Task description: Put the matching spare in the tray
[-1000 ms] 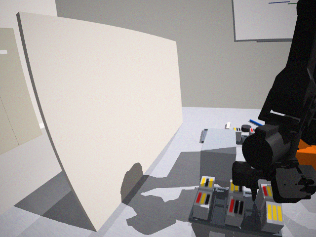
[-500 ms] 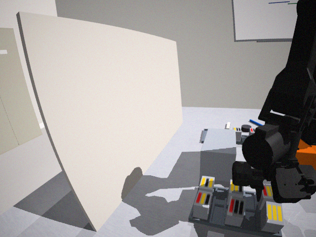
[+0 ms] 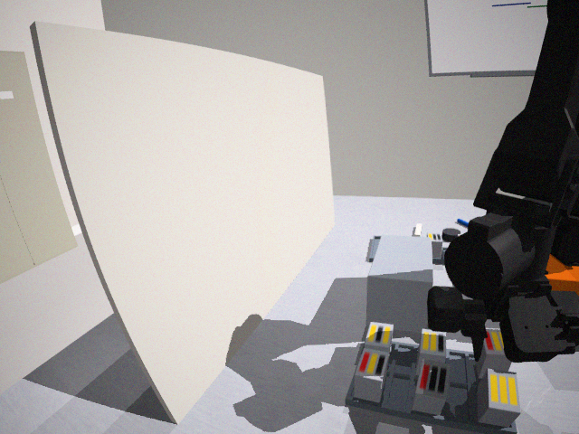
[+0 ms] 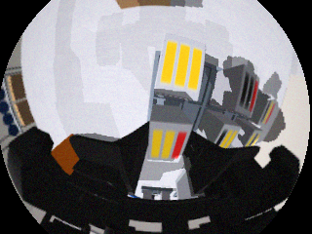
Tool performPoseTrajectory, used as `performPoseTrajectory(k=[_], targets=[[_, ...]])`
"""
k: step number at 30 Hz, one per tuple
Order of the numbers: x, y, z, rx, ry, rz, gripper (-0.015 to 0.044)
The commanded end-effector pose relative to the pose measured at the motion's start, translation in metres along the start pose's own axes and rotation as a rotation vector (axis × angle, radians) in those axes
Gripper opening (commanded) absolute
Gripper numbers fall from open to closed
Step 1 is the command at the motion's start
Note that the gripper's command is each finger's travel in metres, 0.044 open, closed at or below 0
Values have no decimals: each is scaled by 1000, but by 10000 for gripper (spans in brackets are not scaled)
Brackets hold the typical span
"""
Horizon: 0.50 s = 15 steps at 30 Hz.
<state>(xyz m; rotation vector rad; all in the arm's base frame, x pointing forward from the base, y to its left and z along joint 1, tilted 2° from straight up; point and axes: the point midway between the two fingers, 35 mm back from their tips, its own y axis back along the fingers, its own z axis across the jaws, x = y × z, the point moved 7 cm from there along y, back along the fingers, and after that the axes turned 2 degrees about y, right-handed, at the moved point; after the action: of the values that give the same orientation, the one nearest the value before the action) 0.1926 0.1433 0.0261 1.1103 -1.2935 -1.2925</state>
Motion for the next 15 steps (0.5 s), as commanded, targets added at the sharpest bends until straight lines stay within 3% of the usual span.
performPoseTrajectory(k=[1,8,15], targets=[[-3,21,-3,13,1,-13,0],[0,61,0,11,3,-13,0],[-1,65,-1,14,0,-13,0]])
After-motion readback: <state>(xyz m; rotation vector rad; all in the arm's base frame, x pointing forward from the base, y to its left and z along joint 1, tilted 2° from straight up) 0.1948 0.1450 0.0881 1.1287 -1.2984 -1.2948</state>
